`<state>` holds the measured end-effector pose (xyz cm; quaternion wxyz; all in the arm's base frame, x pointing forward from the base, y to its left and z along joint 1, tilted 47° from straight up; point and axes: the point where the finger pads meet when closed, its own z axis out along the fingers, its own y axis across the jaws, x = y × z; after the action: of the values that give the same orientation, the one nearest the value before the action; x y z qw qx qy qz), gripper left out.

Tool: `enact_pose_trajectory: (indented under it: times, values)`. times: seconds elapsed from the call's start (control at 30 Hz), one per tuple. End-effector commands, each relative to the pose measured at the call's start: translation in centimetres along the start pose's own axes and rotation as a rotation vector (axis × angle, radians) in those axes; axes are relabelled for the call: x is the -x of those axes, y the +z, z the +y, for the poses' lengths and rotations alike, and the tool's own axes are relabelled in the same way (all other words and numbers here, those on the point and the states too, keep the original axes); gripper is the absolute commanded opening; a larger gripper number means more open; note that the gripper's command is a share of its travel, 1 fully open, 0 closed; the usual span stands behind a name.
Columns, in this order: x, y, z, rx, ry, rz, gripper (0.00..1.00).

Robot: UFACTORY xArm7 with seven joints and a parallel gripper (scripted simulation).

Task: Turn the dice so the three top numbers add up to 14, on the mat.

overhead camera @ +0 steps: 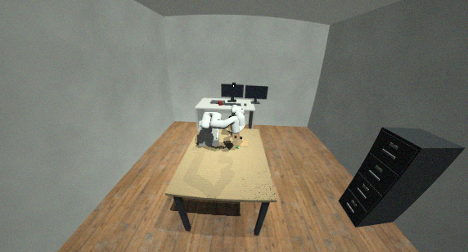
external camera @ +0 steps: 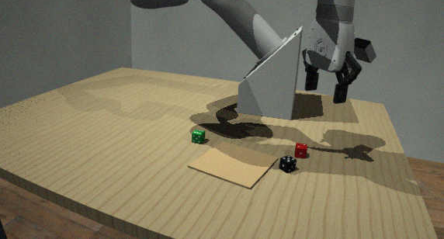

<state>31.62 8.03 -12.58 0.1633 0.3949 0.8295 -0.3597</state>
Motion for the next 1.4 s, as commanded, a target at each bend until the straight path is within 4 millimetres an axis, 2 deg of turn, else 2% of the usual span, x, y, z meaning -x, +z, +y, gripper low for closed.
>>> enact_pose_trajectory:
  times: [0.0,0.33,0.4,0.67,0.73,1.1,1.13,1.37]
  values:
    - [0.1,-1.2,0.0,0.0,0.001,0.0,1.0]
    - [0.1,-1.2,0.0,0.0,0.002,0.0,1.0]
    - [1.1,-1.3,-0.2,0.002,0.026,0.0,1.0]
    - [1.1,-1.3,-0.2,0.002,0.026,0.0,1.0]
    - [4.0,-1.5,-1.0,0.007,0.097,0.0,1.0]
    - [4.0,-1.5,-1.0,0.007,0.097,0.0,1.0]
    - [6.1,-1.6,-1.7,0.009,0.151,0.0,1.0]
    - [6.1,-1.6,-1.7,0.009,0.151,0.0,1.0]
